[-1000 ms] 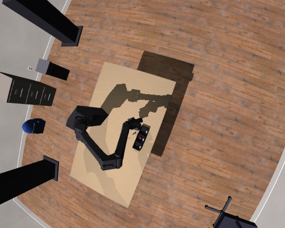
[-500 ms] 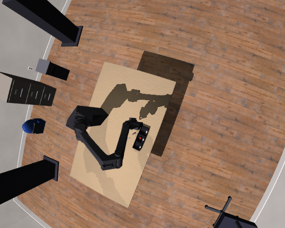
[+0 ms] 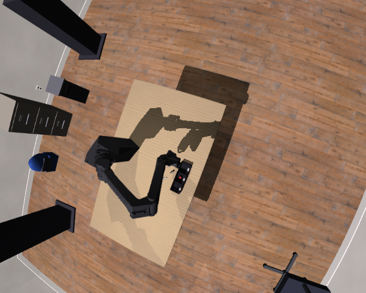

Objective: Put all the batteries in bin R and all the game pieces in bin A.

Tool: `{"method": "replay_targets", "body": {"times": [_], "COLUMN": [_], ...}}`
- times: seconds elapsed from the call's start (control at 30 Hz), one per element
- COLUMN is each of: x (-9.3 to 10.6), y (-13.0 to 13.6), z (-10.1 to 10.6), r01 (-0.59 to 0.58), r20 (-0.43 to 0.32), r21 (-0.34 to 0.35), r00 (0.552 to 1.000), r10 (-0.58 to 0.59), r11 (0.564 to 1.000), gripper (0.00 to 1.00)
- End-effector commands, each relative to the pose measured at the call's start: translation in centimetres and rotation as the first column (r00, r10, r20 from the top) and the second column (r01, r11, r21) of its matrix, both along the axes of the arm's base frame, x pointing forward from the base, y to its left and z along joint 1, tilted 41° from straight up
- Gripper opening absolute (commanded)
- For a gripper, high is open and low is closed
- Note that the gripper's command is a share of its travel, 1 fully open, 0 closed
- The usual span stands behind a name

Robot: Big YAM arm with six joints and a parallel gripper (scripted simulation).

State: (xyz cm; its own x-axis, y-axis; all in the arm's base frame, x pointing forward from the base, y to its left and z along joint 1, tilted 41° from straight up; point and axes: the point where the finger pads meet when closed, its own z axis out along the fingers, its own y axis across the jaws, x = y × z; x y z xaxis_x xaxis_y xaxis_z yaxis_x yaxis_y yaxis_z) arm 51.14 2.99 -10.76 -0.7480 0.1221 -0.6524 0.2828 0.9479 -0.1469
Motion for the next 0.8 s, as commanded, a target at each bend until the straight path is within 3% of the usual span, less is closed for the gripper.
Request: {"method": "replay_targets", "body": {"times": [0.0,0.2,0.3,0.33,0.77], "x": [0.5,1.1,0.8,0.1,-0.8], "y": [1.3,1.3,1.0,0.5,-0.8], "z": [0.6,1.5,1.4,0.2,-0.3], "r01": [0.104,0.201,0.219,0.263,0.276], "r20": [0.042,0.083,0.086,0.079,0.068], "r21": [0.106,0.221,0.238,0.271,0.265], "r00": [0.993,0.971,0.966,0.952,0.950], "r10": [-0.109,-0.224,-0.245,-0.294,-0.304], "r11": [0.989,0.954,0.946,0.926,0.924], "gripper": [0.27,0.27,0.27,0.27,0.27]}}
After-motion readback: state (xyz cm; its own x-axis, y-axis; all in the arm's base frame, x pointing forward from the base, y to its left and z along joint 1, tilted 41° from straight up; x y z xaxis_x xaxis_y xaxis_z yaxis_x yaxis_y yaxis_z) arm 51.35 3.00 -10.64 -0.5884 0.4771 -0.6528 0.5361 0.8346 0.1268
